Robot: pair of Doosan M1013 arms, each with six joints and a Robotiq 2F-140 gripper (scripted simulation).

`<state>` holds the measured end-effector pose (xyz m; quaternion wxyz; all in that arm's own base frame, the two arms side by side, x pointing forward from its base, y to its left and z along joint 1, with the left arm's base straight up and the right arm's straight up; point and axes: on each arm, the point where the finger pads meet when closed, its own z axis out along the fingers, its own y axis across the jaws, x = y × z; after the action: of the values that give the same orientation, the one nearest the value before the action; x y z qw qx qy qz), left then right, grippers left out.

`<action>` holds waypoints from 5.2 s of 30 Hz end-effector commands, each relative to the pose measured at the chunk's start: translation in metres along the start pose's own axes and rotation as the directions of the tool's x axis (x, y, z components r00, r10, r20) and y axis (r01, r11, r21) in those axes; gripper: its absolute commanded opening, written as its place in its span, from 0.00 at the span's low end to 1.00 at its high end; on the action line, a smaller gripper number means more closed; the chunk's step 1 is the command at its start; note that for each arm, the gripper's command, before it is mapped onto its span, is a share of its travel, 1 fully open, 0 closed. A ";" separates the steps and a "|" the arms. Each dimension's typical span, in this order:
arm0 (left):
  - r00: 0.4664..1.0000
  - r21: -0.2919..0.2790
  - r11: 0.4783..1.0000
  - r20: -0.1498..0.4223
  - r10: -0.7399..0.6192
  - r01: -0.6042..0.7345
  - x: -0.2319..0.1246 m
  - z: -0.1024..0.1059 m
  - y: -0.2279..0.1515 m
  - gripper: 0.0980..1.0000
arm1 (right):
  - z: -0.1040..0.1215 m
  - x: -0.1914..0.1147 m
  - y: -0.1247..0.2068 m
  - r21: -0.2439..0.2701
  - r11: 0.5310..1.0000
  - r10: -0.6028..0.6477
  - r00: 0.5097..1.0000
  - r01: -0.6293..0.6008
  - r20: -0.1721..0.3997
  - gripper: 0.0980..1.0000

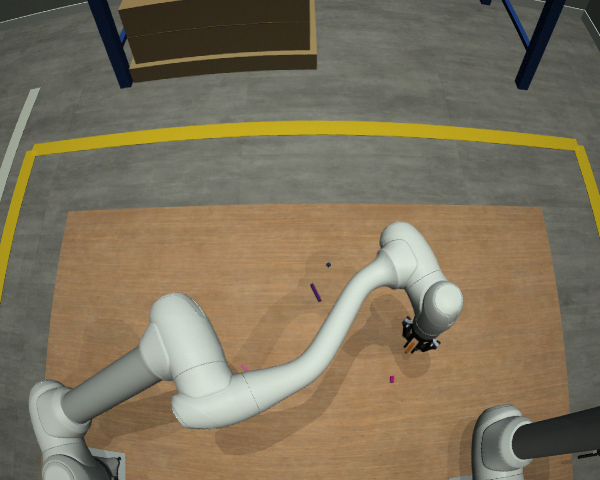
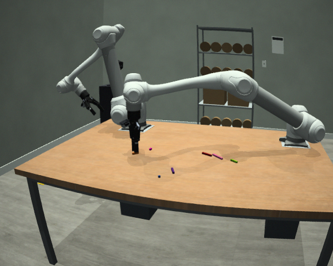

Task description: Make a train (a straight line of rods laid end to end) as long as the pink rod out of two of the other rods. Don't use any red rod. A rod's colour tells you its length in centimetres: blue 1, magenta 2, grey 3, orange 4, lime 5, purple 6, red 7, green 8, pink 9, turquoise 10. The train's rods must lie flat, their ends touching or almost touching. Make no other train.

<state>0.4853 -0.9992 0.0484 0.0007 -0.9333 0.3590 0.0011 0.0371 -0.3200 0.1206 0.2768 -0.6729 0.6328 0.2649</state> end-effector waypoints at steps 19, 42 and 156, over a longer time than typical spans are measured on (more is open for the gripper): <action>1.000 0.000 1.000 -0.002 0.000 0.000 0.000 -0.002 0.000 0.15 | 0.000 0.000 0.000 0.000 1.000 0.000 1.000 0.000 -0.001 1.00; 1.000 0.000 1.000 -0.002 0.000 0.000 0.000 0.000 0.000 0.15 | 0.000 0.000 0.000 0.000 1.000 0.000 1.000 0.000 -0.001 1.00; 1.000 0.000 1.000 -0.002 0.000 0.000 0.000 -0.085 0.000 0.03 | 0.000 0.000 0.000 0.000 1.000 0.000 1.000 0.000 -0.001 1.00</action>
<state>0.4855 -0.9992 0.1261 0.0003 -0.9333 0.3590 0.0005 0.0371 -0.3200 0.1206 0.2768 -0.6729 0.6328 0.2649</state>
